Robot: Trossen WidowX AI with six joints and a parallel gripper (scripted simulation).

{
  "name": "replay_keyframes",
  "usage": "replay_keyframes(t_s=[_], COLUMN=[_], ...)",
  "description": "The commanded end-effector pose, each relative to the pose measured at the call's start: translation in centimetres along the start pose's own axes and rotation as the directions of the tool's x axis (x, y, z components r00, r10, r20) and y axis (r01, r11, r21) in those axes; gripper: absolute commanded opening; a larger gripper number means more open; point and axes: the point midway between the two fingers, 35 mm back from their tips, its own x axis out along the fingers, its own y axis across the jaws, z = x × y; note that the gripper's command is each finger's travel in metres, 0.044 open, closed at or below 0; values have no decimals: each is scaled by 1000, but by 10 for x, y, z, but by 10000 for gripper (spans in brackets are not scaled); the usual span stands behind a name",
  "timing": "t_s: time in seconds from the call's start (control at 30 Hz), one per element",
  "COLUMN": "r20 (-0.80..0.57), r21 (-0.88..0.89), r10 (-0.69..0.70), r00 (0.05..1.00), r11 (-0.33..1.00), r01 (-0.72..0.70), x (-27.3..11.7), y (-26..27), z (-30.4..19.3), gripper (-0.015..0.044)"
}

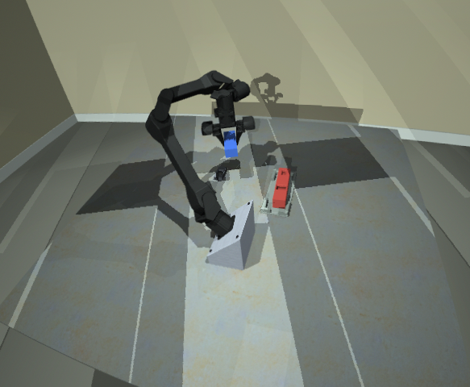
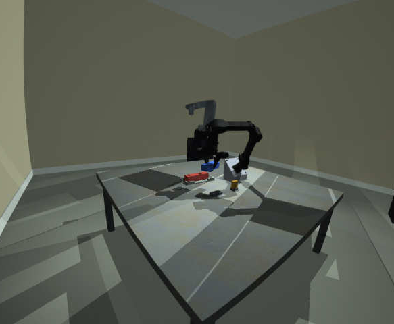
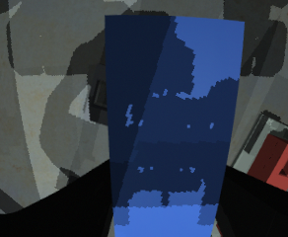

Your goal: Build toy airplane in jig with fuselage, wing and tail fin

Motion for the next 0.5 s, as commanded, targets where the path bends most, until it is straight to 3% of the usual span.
replay_keyframes(t_s=[0.0, 0.47], r20=[-1, -4], r21=[-65, -298], r10=[-6, -14], r00=[1000, 1000], r11=[998, 955], r01=[6, 12], x=[1, 7], y=[-14, -54], z=[-7, -29], gripper=[0, 0])
